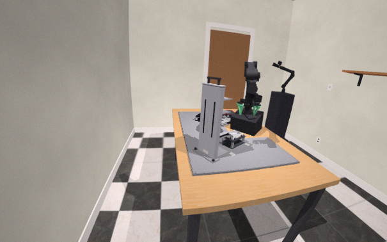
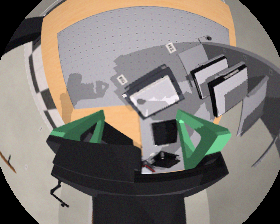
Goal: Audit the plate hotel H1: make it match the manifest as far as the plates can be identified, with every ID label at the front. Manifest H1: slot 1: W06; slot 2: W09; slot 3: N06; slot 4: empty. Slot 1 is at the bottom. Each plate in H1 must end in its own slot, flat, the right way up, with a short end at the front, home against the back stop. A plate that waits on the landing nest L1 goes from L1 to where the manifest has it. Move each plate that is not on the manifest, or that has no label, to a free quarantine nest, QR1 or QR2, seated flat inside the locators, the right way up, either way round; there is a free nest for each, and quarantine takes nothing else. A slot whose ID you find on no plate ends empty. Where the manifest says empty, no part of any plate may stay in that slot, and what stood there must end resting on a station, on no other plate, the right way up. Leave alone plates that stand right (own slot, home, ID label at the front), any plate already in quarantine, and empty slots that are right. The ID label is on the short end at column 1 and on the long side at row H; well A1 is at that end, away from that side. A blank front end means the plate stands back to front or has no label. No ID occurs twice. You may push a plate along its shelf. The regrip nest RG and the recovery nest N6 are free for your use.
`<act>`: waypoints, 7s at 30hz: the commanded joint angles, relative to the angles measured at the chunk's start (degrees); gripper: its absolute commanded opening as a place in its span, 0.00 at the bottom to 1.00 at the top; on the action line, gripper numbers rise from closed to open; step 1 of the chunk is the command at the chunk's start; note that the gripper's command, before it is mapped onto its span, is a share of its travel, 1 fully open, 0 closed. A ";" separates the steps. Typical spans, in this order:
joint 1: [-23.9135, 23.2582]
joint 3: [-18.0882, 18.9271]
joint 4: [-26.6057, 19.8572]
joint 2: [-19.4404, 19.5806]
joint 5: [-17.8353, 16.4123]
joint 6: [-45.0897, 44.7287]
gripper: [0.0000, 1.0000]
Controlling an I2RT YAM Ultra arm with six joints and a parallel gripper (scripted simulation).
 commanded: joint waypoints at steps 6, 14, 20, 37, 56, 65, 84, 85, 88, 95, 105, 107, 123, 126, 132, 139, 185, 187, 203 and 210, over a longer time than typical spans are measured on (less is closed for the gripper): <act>-3.32 -3.34 1.69 -3.97 -1.59 6.92 1.00; -8.00 -6.52 2.37 -6.78 -2.66 13.06 1.00; -11.76 -8.51 2.74 -8.58 -3.53 17.41 1.00; -15.18 -8.35 2.57 -10.07 -4.45 33.67 1.00; -15.60 -15.37 8.97 -7.38 -4.35 41.98 1.00; -15.69 -20.53 15.65 -5.75 -4.40 41.44 1.00; -16.11 -27.62 27.03 -2.84 -4.46 41.01 1.00; -16.11 -25.56 27.05 -3.54 -4.45 41.03 1.00; -16.10 -25.15 26.89 -3.31 -4.40 41.03 1.00; -16.07 -25.23 26.99 -3.01 -4.40 41.05 1.00; -16.07 -25.25 26.80 -2.99 -4.40 41.05 1.00; -16.07 -25.25 26.80 -2.99 -4.40 41.05 1.00; -16.07 -25.25 26.80 -2.99 -4.40 41.05 1.00; -16.07 -25.25 26.80 -2.99 -4.40 41.05 1.00; -16.07 -25.25 26.80 -2.99 -4.40 41.05 1.00; -16.11 -28.05 27.79 -1.12 -4.44 41.00 1.00; -16.29 -32.81 39.65 5.46 -4.52 40.72 1.00; -16.34 -33.06 40.23 6.21 -4.53 40.71 1.00; -16.04 -32.56 41.65 6.70 -4.32 40.86 0.86; -16.04 -32.56 41.65 6.70 -4.32 40.86 0.86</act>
